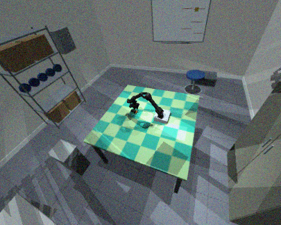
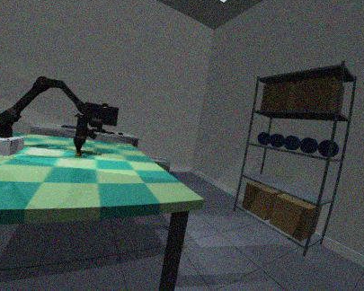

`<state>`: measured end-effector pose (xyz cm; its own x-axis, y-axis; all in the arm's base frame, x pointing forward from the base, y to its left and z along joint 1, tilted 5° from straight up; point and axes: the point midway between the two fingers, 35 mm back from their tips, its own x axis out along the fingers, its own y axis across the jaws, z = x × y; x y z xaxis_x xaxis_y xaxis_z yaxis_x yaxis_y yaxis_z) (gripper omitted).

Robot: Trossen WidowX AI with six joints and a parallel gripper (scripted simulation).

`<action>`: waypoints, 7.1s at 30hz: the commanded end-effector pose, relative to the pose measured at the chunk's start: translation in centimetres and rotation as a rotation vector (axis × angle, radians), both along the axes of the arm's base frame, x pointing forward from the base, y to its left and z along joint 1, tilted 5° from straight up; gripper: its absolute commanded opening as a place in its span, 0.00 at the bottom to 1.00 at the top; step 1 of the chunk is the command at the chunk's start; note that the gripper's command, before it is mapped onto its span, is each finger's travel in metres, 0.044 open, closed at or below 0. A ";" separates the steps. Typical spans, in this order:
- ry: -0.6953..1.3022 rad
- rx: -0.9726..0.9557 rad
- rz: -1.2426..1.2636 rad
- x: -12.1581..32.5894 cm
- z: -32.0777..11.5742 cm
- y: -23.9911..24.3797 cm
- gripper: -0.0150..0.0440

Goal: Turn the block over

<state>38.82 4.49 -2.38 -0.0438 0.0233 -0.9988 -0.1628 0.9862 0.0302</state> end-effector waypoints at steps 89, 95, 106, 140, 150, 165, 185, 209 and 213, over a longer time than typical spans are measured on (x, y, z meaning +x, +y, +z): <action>-0.626 0.105 -0.020 0.3 -0.6 0.0 0.25; -0.716 0.120 -0.024 0.6 -1.6 0.0 0.25; -0.881 0.148 -0.029 0.2 -2.4 0.0 0.25; -1.050 0.177 -0.032 -0.9 -1.6 0.0 0.52; -1.050 0.177 -0.032 -0.9 -1.6 0.0 0.97; -1.050 0.177 -0.032 -0.9 -1.6 0.0 1.00; -1.043 0.175 -0.032 -0.8 -1.6 0.0 1.00; -0.517 0.088 -0.015 -2.4 5.5 -0.5 1.00; -0.443 0.077 -0.014 -1.4 5.7 -0.4 1.00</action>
<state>36.64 4.02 3.05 0.4206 0.1034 -0.9013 -0.1614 0.9862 0.0378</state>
